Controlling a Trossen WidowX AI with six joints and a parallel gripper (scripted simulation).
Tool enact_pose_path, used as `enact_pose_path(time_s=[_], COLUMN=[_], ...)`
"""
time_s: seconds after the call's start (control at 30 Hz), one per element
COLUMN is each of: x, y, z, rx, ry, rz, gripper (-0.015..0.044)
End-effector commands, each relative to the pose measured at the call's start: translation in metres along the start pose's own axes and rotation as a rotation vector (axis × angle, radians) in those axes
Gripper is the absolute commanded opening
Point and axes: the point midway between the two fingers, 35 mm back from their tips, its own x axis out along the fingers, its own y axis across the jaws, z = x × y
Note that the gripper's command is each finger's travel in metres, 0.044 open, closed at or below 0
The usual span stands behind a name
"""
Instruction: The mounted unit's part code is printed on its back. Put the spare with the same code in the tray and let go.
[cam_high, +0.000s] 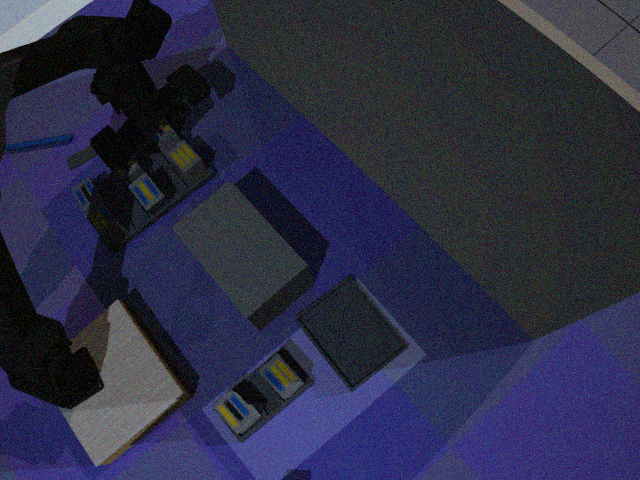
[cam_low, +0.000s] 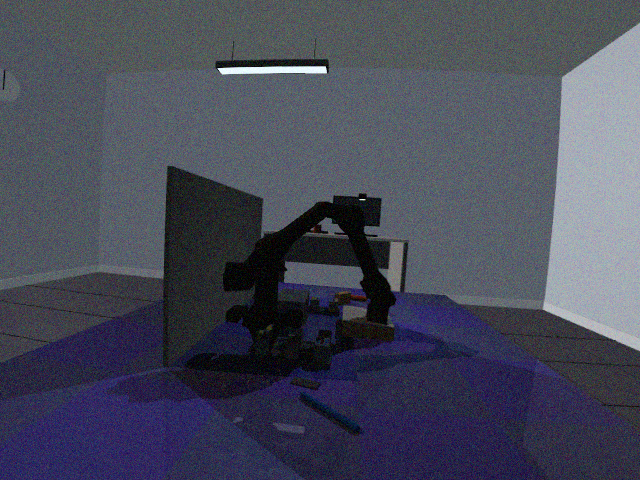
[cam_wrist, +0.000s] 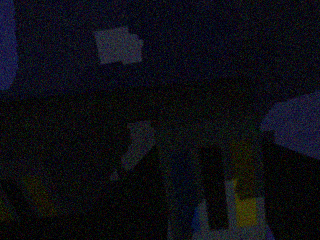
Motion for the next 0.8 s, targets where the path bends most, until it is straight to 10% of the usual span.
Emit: enact_pose_path(time_s=[0.0,0.77], x=[-0.014,-0.107], y=[-0.001,-0.006], z=[0.001,-0.001], rx=[0.001,0.006], ry=[-0.001,-0.003], rz=[0.000,-0.004], gripper=[0.0000,0.0000])
